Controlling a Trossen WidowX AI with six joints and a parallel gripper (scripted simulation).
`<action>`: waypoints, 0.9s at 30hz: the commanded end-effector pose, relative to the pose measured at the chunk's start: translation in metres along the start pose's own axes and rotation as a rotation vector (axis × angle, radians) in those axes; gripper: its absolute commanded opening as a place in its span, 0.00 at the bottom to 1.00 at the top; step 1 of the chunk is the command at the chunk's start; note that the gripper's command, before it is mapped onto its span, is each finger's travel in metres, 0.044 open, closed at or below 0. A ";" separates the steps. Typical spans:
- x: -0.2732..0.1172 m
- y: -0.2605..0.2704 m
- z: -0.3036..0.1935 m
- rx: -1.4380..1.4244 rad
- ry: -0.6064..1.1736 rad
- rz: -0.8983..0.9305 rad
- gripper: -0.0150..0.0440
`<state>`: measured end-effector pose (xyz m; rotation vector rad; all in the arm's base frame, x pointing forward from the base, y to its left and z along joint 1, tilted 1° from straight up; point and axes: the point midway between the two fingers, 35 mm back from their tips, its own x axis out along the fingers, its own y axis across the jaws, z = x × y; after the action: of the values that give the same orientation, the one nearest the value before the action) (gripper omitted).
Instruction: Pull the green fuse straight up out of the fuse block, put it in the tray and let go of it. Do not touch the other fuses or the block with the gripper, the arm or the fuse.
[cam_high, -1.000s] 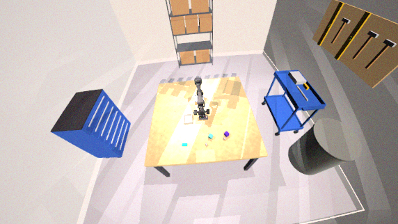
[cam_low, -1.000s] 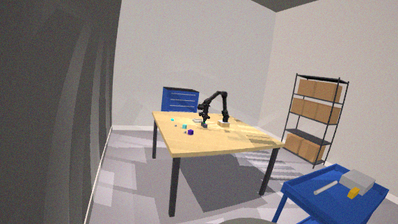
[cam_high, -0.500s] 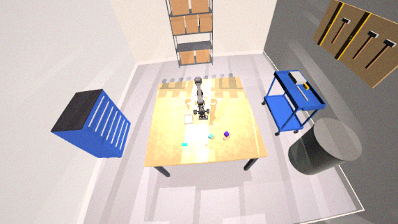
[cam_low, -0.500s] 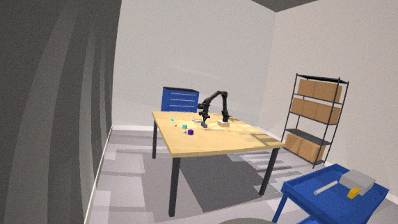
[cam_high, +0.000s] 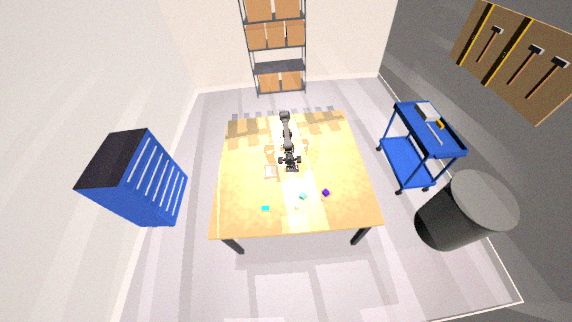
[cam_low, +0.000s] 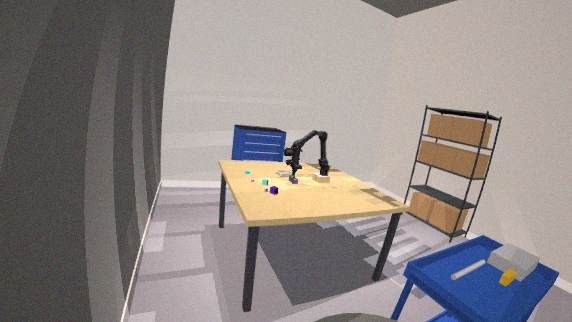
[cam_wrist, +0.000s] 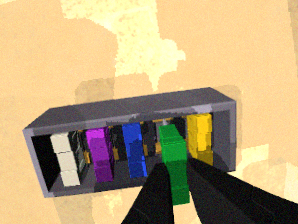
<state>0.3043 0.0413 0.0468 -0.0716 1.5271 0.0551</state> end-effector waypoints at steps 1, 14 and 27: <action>-0.002 0.000 0.000 0.004 -0.001 -0.004 0.25; -0.009 -0.001 0.000 0.004 -0.001 -0.004 0.25; -0.023 0.000 0.000 0.004 -0.001 -0.005 0.25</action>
<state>0.3022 0.0415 0.0638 -0.0725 1.5318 0.0553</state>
